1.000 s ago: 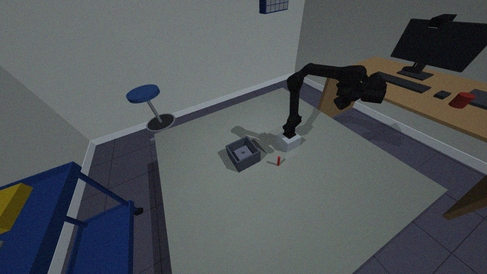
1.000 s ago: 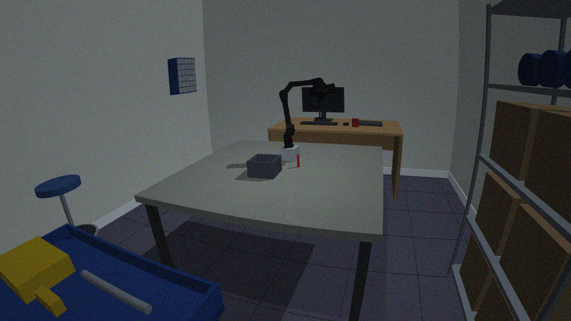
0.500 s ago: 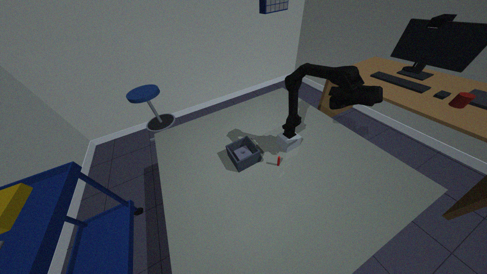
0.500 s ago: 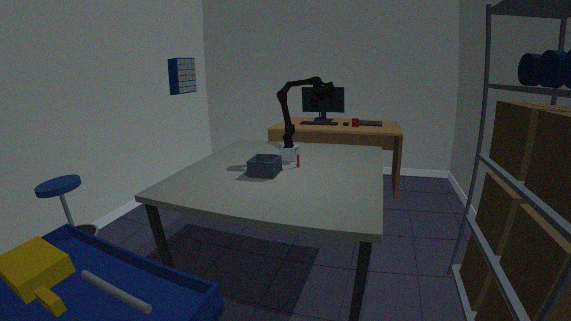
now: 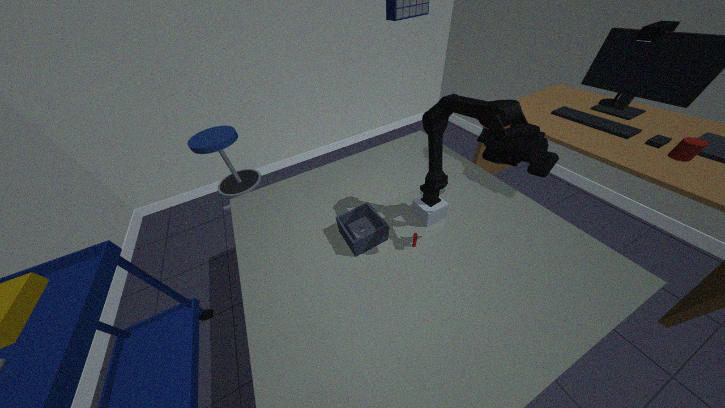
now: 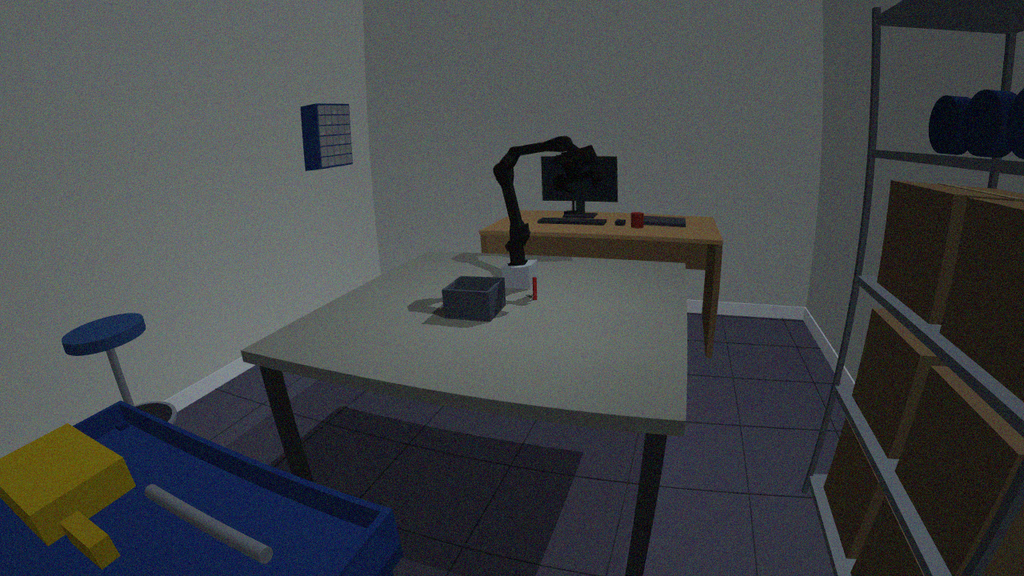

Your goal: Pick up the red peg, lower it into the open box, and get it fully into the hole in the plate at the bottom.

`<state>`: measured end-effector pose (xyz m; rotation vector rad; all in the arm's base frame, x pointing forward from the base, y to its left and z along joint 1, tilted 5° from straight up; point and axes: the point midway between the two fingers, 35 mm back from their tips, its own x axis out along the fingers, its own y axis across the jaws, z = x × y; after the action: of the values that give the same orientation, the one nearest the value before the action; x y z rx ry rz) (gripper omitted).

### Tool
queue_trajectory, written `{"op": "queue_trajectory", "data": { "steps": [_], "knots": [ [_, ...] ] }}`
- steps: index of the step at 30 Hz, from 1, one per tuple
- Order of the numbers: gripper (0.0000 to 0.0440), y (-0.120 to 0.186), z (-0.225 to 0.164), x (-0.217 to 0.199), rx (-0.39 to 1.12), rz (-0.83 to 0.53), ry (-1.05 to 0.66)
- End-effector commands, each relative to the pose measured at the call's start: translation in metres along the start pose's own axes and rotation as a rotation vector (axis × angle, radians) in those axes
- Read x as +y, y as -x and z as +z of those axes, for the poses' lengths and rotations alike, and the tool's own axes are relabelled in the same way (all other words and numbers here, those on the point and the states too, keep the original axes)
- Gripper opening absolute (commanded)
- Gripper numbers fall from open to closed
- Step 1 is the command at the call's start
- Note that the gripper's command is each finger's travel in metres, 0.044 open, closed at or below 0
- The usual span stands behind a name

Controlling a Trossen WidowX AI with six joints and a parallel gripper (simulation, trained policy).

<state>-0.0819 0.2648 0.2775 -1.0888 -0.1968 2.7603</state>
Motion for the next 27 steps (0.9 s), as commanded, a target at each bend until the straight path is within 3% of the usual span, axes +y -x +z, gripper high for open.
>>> {"op": "queue_trajectory", "data": {
  "steps": [1, 27],
  "knots": [
    [0.0440, 0.008, -0.010, 0.000, 0.042, -0.030, -0.107],
    [0.0440, 0.060, -0.093, 0.006, 0.267, -0.285, -0.950]
  ]
}}
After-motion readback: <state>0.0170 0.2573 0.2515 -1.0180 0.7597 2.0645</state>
